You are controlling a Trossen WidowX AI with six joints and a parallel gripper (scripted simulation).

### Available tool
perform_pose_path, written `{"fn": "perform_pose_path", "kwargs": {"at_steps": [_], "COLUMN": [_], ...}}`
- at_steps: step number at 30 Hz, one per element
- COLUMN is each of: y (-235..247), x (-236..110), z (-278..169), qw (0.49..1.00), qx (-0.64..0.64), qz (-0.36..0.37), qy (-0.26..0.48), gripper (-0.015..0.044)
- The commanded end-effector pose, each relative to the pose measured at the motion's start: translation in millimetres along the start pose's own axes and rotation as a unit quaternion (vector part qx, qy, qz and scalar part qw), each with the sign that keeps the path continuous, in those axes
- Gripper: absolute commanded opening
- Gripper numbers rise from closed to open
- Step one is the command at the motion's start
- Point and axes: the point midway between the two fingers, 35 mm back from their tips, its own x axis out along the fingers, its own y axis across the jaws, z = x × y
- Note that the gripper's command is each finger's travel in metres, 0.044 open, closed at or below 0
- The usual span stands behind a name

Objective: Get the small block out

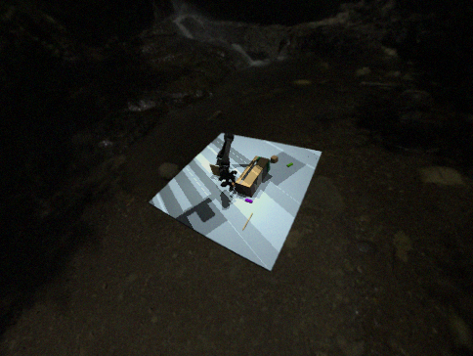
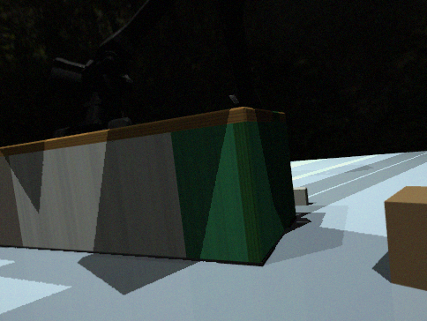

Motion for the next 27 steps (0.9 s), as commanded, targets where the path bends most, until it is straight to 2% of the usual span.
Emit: {"fn": "perform_pose_path", "kwargs": {"at_steps": [1, 27], "y": [-1, -34], "x": [-6, -115], "z": [-2, -2], "qw": [1.000, 0.964], "qx": [0.003, 0.236], "qz": [0.000, 0.116], "qy": [-0.003, 0.037], "gripper": [0.0000, 0.0000]}}
